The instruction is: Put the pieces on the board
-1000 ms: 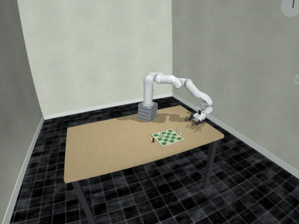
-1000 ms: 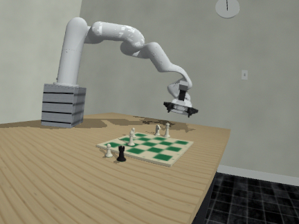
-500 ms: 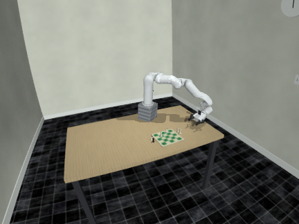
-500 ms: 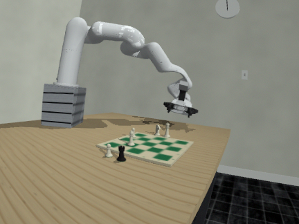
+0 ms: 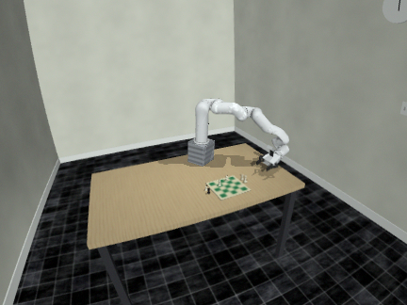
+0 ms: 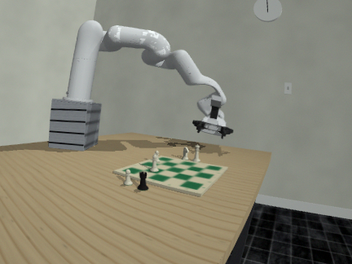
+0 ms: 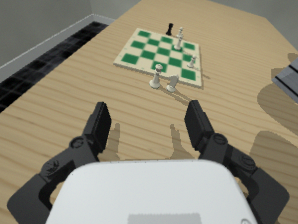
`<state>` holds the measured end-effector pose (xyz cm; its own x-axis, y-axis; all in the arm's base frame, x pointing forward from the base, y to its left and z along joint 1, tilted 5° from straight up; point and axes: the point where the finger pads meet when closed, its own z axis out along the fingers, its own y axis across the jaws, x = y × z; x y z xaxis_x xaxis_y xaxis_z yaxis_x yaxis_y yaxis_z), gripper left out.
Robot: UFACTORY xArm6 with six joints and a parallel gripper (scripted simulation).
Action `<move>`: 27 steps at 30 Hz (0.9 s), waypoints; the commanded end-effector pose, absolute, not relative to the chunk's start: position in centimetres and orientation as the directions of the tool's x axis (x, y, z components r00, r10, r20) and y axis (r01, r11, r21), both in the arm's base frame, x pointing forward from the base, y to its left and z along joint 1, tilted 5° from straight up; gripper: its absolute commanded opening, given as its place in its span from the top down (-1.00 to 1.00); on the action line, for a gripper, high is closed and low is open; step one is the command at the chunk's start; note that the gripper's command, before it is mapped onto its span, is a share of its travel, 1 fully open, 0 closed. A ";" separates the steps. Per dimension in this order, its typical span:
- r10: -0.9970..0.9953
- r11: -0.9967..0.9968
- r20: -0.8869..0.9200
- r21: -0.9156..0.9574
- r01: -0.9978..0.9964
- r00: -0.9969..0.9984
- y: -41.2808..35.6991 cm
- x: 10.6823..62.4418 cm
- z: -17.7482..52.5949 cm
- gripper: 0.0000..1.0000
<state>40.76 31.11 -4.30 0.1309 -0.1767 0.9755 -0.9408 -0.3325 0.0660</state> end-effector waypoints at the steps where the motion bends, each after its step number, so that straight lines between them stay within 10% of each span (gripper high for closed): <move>1: -0.180 -0.333 0.975 0.062 -0.941 0.128 31.2 40.8 -4.1 -1.00; 27: -0.180 -0.333 0.975 0.063 -0.941 0.128 31.0 40.5 1.1 -1.00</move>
